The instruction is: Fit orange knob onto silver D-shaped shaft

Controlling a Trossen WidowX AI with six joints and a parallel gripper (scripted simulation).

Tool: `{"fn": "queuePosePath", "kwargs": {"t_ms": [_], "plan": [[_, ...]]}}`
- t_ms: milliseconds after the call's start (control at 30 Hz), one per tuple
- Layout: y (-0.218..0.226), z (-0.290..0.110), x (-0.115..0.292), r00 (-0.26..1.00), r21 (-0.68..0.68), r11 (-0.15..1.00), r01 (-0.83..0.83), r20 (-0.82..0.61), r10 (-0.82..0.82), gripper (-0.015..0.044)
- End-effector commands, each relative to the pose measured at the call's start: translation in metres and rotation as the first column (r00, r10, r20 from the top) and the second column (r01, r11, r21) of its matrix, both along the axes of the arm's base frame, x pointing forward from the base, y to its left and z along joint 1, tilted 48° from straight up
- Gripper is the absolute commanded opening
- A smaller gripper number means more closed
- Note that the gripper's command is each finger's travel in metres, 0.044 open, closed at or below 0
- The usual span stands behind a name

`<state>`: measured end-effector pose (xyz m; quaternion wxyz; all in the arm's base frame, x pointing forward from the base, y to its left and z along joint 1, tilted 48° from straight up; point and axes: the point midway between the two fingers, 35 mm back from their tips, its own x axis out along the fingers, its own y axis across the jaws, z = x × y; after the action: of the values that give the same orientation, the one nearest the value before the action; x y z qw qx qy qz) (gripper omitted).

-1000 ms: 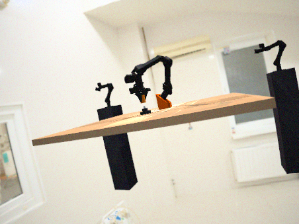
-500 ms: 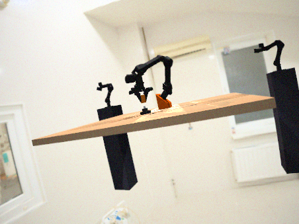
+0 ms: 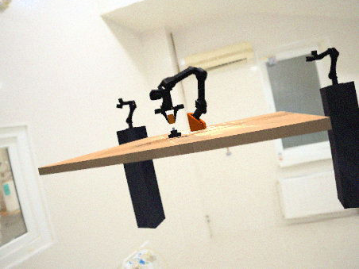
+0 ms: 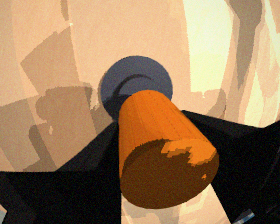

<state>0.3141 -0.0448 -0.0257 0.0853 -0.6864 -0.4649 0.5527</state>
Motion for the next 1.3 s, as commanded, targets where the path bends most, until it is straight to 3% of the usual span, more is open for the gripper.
{"fn": "queuePosePath", "kwargs": {"t_ms": [0, 1267], "plan": [[0.0, 0.001, 0.001, 0.998, -0.007, 0.999, 0.041, -0.042, -0.041, 0.0], [0.019, -0.017, -0.003, 1.0, -0.004, 1.0, 0.018, -0.018, -0.018, 0.0]]}}
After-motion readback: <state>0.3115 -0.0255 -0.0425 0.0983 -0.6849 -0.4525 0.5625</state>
